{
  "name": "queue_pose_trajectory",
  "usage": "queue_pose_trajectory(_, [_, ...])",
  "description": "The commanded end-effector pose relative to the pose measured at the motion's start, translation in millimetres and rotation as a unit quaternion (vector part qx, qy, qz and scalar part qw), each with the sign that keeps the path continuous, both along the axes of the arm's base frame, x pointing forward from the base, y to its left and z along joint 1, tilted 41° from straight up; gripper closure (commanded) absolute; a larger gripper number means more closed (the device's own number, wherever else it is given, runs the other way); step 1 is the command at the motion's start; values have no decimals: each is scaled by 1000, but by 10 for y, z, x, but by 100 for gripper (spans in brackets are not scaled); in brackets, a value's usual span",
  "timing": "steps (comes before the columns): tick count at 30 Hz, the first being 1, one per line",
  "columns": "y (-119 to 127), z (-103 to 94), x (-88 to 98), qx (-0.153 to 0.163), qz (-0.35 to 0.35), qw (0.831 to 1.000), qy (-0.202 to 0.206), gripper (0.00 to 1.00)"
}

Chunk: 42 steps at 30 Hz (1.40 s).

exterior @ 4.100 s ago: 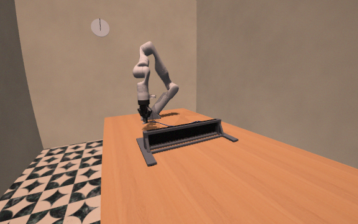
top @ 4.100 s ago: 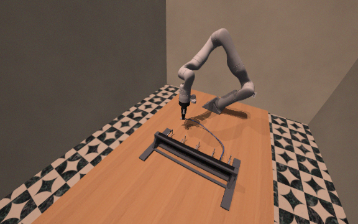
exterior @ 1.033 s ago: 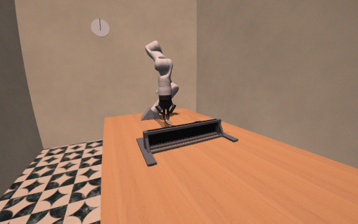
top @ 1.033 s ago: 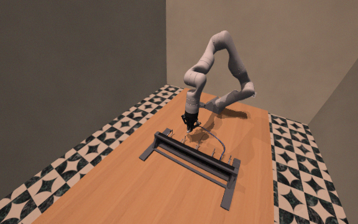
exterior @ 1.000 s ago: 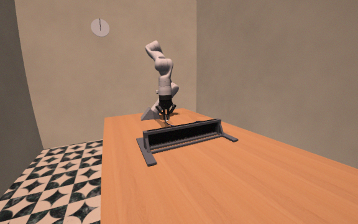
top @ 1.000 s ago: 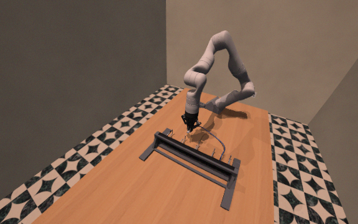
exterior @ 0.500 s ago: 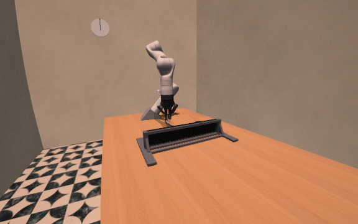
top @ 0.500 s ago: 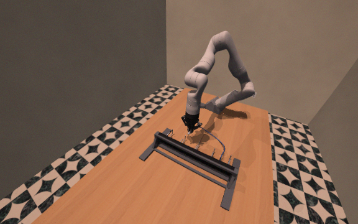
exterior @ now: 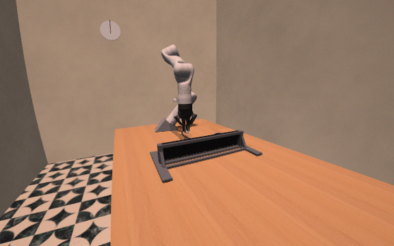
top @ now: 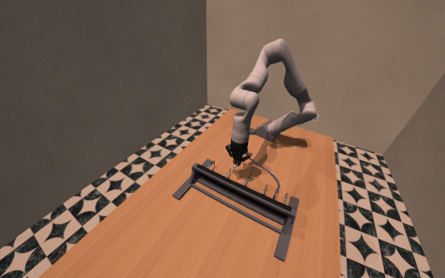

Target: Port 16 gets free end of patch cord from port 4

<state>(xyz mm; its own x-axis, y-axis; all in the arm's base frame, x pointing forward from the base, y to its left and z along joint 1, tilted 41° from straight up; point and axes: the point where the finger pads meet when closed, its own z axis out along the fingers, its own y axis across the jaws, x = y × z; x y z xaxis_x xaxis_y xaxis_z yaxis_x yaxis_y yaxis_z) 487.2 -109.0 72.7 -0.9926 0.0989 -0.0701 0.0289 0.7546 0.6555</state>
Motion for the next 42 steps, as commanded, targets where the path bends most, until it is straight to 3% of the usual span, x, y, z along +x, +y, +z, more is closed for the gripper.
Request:
queue_pose_trajectory(1, [1,28,21,-4,8,1000,-6,100])
queue_pose_trajectory(42, [26,29,38,-9,21,1000,-14,100])
